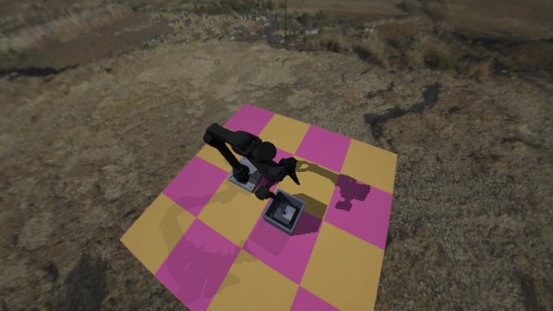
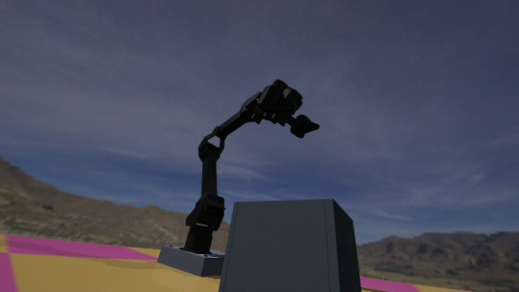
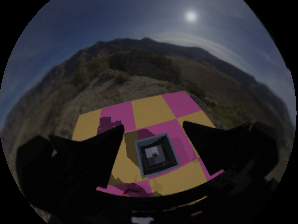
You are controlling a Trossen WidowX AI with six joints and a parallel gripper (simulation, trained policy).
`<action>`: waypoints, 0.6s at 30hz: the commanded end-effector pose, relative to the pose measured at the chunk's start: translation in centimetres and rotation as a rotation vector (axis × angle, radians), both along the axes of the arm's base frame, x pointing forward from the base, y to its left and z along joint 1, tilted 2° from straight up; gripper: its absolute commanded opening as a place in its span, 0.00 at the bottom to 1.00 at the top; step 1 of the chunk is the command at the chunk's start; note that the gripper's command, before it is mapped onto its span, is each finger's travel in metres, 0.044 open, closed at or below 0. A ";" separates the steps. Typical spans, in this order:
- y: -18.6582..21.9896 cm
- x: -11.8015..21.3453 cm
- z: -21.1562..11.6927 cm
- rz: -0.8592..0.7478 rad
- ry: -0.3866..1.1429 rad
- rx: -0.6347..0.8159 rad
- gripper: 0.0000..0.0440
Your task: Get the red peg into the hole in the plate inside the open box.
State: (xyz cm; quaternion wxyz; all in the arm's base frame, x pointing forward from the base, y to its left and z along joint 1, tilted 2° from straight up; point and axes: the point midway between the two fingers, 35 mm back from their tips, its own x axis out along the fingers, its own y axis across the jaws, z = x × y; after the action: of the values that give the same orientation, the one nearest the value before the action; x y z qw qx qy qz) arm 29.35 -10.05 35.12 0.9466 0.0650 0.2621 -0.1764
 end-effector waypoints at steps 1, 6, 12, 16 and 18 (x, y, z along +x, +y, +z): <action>1.7 0.4 -1.2 0.013 0.020 0.100 1.00; 4.4 0.5 -2.8 0.022 0.063 0.245 1.00; 7.5 0.1 -5.2 0.016 0.146 0.405 1.00; 9.4 -0.3 -6.8 -0.001 0.218 0.500 1.00; 10.3 -0.7 -7.7 -0.013 0.257 0.544 1.00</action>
State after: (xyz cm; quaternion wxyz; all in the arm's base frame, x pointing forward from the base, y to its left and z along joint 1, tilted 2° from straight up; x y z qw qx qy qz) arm 28.94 -0.77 28.68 0.8709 0.2750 0.3912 -0.1131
